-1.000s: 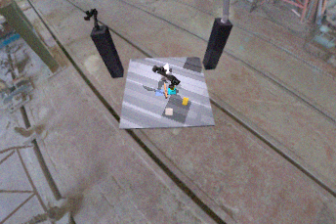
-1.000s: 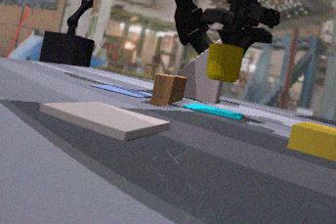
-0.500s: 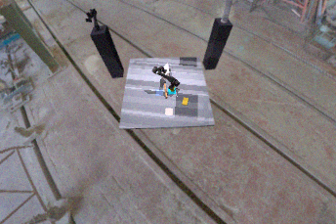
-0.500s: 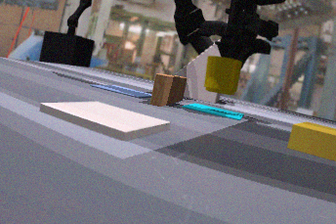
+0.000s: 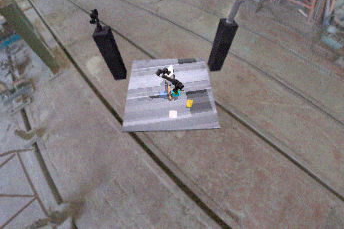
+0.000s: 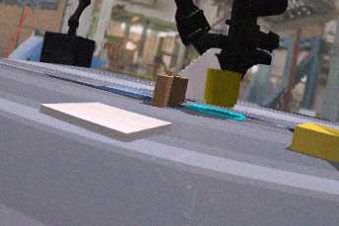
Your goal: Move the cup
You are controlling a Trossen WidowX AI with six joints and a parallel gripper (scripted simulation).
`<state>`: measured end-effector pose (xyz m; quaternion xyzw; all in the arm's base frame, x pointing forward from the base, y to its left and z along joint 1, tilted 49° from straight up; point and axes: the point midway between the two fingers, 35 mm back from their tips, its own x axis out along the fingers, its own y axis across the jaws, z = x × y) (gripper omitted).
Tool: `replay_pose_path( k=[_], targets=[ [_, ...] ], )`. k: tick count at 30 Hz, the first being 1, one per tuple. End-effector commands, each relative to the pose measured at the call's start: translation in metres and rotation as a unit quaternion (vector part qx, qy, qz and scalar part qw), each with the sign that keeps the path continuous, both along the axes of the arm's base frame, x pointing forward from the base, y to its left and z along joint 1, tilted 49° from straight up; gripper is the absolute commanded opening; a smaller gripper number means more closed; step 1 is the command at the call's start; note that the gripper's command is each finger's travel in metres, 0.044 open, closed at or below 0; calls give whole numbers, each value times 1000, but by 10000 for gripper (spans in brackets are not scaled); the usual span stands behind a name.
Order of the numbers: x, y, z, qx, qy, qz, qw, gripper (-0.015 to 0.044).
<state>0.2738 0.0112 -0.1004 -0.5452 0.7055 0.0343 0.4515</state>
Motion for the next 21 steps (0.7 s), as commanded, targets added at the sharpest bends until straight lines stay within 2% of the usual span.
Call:
replay_pose_path(
  k=[1, 18, 21],
  targets=[
    [-4, -6, -6, -6, 7, 2, 1000, 0],
    [-2, -5, -4, -1, 2, -1, 1000, 0],
    [-2, -5, -4, -1, 2, -1, 1000, 79]
  ],
)
